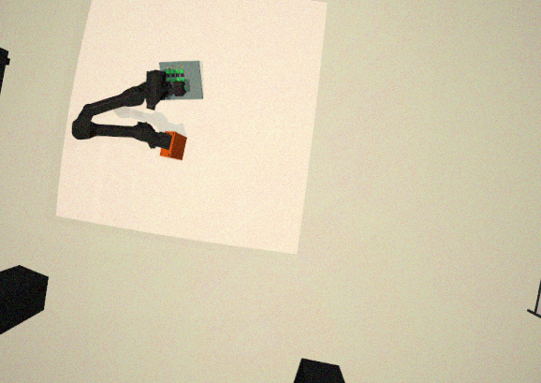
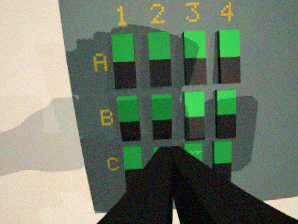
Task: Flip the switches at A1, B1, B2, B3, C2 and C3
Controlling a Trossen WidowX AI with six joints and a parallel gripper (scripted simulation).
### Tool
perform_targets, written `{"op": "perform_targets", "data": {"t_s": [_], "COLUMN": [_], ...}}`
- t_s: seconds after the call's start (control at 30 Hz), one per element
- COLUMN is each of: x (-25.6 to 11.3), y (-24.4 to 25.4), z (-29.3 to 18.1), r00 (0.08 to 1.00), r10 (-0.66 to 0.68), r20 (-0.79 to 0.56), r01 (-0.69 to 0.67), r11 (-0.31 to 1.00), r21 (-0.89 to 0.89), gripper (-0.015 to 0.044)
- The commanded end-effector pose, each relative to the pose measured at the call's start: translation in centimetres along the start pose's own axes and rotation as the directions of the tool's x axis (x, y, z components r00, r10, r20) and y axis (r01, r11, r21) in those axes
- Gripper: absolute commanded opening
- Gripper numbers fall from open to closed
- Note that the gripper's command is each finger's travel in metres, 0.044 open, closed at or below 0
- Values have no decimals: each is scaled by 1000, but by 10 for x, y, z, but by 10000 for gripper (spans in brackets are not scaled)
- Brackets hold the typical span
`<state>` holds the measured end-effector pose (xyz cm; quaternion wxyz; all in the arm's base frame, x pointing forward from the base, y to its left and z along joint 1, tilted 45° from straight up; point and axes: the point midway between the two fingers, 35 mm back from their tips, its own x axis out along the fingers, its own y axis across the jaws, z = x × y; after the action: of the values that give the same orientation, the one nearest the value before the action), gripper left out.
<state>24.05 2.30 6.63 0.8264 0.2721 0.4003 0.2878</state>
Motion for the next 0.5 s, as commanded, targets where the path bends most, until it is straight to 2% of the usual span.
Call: {"op": "perform_targets", "data": {"t_s": [0.0, 0.1, 0.47], "x": [12, 33, 45], "y": [-3, -1, 0], "z": [1, 2, 2], "r00": [1000, 1000, 1000], "r10": [6, 9, 10], "r20": [-13, -25, -24], "r01": [-6, -8, -10], "r11": [1000, 1000, 1000], "r21": [5, 5, 5], "gripper": [0, 0, 0]}}
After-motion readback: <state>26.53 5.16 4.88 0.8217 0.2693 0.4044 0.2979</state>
